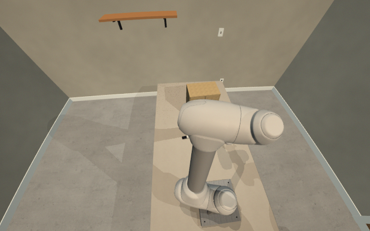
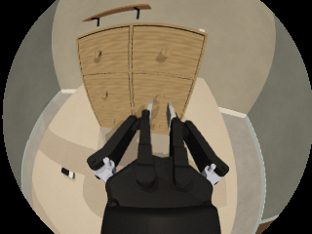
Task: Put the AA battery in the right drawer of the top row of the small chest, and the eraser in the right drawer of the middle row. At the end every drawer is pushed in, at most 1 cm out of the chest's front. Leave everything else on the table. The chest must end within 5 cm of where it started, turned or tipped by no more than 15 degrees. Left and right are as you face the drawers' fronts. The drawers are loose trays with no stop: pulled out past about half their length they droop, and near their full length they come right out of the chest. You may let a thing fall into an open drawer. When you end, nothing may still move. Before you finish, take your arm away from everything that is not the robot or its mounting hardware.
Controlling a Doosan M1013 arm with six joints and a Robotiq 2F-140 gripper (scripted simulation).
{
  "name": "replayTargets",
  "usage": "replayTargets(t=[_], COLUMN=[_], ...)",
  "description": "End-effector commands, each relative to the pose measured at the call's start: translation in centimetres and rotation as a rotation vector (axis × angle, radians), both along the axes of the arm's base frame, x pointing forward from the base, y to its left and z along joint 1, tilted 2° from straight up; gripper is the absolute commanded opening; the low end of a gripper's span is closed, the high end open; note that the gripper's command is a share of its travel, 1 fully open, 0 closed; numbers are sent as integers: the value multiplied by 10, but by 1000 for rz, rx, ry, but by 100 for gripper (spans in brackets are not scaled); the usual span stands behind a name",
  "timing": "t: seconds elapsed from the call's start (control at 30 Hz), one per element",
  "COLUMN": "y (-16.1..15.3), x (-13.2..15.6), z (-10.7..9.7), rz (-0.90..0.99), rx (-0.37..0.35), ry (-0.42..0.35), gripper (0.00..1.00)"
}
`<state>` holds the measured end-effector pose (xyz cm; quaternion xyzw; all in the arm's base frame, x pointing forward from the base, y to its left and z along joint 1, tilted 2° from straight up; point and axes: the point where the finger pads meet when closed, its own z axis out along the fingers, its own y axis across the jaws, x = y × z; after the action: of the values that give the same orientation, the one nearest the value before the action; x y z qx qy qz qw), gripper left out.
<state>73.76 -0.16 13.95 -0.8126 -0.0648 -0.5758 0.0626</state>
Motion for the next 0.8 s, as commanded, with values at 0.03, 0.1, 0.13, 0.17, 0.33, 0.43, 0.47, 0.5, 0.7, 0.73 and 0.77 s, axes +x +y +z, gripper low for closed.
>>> replayTargets(t=[0.03, 0.1, 0.13, 0.17, 0.33, 0.43, 0.47, 0.5, 0.7, 0.73, 0.77], y=[0, 0, 0, 0, 0, 0, 0, 0, 0, 0, 0], x=[0, 0, 0, 0, 0, 0, 0, 0, 2, 3, 3], z=[0, 0, 0, 0, 0, 0, 0, 0, 0, 0, 0], rz=[0, 0, 0, 0, 0, 0, 0, 0, 0, 0, 0], rx=[0, 0, 0, 0, 0, 0, 0, 0, 0, 0, 0], ry=[0, 0, 0, 0, 0, 0, 0, 0, 0, 0, 0], gripper=[20, 20, 20, 20, 20, 20, 20, 20, 20, 20, 20])
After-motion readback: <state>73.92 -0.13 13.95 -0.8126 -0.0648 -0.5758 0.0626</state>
